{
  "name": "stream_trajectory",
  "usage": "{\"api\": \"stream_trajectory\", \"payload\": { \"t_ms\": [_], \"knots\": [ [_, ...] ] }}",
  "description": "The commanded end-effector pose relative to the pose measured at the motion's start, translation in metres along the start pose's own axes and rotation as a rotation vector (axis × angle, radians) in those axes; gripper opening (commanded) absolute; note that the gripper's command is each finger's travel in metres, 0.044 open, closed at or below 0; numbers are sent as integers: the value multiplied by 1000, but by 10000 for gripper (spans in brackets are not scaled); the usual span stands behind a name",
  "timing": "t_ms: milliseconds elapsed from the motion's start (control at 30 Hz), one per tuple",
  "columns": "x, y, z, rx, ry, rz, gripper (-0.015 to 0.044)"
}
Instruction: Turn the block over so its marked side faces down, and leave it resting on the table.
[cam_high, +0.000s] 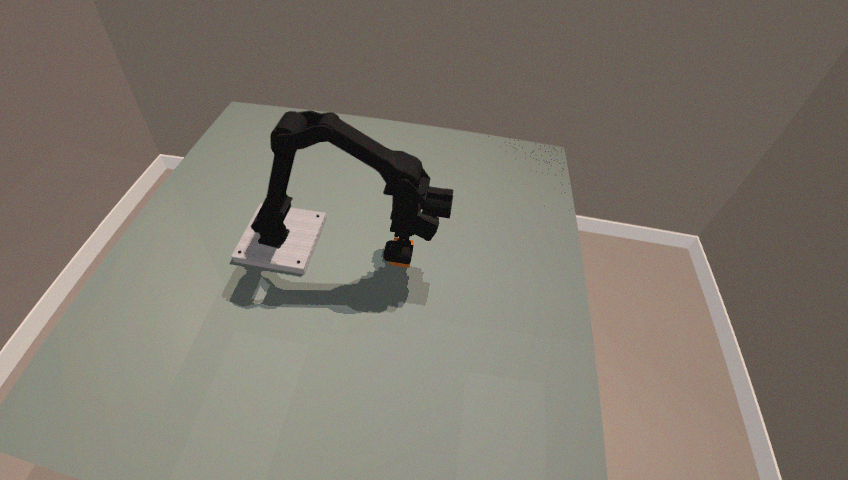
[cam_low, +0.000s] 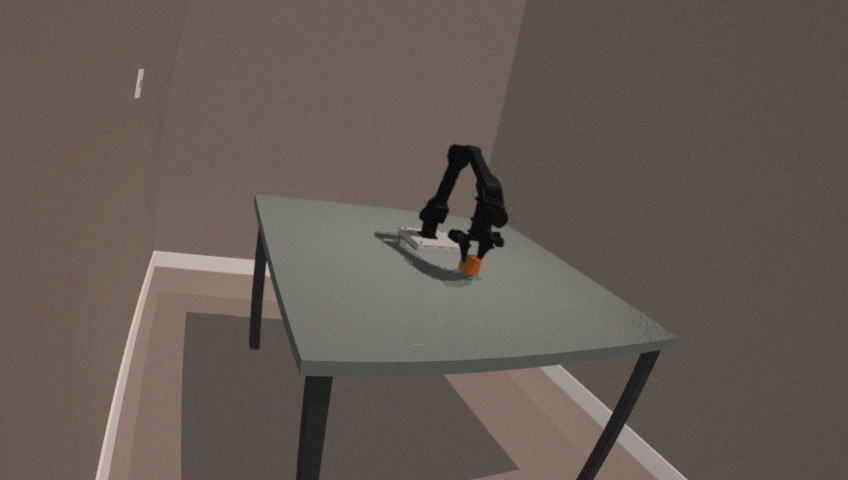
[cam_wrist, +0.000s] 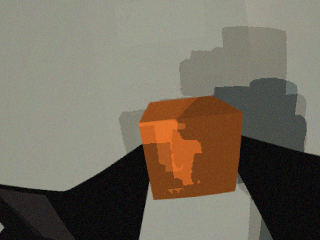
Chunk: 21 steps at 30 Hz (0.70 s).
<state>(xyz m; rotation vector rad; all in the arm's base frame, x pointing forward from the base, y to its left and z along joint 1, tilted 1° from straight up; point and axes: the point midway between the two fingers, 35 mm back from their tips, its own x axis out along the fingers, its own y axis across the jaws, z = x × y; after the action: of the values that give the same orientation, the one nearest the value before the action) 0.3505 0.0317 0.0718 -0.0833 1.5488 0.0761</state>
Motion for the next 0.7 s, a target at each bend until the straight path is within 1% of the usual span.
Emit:
{"api": "stream_trajectory", "payload": {
  "t_ms": [0,667],
  "knots": [
    [-3,0,1,3,-28,-2,0],
    [3,0,1,3,-342,-2,0]
  ]
}}
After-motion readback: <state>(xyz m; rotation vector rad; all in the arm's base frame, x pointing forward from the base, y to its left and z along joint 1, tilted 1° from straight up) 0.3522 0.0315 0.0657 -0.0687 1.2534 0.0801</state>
